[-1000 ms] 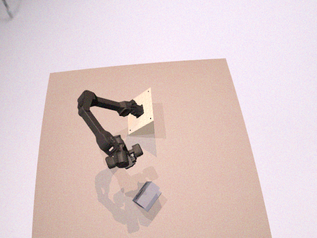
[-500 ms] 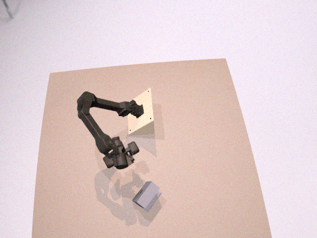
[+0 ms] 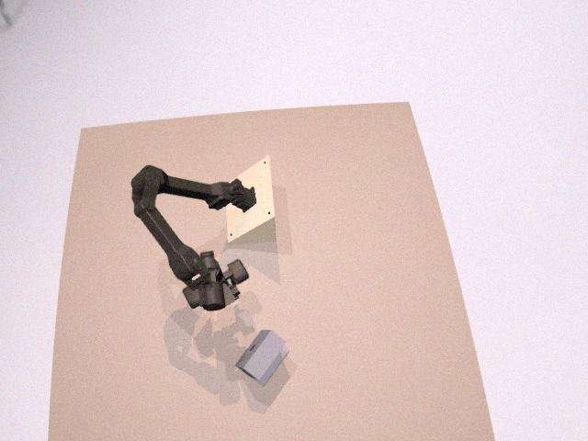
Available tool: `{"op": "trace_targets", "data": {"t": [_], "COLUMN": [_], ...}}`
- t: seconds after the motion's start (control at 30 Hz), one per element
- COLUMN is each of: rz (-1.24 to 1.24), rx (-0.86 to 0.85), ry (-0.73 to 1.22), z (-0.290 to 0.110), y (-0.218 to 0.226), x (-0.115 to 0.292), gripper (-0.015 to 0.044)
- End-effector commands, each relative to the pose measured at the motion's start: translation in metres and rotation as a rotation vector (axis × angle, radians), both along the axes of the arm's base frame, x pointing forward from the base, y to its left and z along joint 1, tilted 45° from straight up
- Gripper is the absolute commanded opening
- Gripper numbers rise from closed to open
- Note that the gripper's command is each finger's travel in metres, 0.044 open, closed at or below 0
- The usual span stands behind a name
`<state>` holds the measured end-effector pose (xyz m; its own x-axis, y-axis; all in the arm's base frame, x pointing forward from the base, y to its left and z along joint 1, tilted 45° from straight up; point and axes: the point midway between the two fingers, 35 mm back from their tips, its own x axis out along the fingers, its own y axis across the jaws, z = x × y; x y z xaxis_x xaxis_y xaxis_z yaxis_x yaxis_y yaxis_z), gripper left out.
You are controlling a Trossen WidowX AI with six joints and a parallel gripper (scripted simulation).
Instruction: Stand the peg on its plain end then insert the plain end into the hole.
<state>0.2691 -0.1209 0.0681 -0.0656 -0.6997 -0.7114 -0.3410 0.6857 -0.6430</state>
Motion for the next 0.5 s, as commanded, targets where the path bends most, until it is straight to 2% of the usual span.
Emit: {"op": "trace_targets", "data": {"t": [0.0,0.47], "rz": [0.000,0.000], "rx": [-0.003,-0.005], "ry": [0.011,0.011], "z": [-0.005,-0.020], "y": [-0.005,-0.021], "x": [-0.003,-0.005], "gripper": [0.0440,0.0440]}}
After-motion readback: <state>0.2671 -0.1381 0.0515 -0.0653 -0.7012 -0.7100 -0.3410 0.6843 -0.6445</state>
